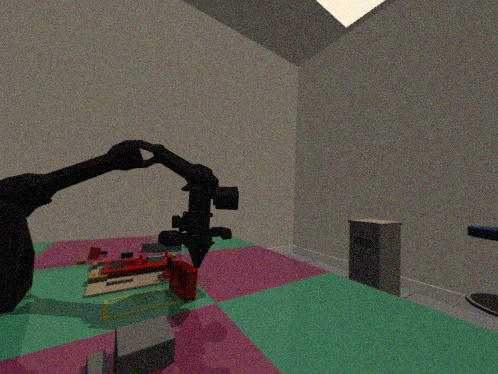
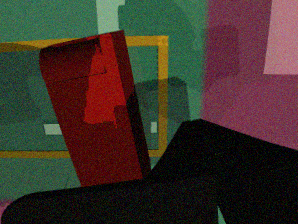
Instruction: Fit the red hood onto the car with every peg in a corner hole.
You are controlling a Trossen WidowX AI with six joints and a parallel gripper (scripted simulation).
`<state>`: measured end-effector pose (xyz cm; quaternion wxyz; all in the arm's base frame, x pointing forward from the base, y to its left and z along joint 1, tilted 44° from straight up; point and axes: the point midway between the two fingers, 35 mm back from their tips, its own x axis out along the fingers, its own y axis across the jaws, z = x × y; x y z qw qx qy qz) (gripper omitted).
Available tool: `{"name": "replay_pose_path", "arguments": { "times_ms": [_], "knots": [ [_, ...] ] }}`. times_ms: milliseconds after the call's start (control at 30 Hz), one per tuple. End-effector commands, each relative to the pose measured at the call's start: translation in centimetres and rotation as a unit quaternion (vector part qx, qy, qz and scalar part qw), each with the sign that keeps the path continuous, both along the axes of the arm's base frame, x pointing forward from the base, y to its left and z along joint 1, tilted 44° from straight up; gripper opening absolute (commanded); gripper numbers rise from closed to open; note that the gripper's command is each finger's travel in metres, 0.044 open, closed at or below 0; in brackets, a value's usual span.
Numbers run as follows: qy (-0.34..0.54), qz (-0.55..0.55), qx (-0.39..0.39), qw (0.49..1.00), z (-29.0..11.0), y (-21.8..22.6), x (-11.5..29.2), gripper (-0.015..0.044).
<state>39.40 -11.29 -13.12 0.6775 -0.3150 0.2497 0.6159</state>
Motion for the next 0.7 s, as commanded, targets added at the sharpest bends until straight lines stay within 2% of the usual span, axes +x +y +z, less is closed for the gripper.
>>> {"name": "replay_pose_path", "arguments": {
  "times_ms": [0, 667],
  "knots": [
    [0.001, 0.000, 0.003, 1.000, -0.08, 0.14, -0.33, 0.0000],
    [0.001, 0.000, 0.002, 1.000, -0.26, 0.07, -1.30, 0.0000]
  ]
}}
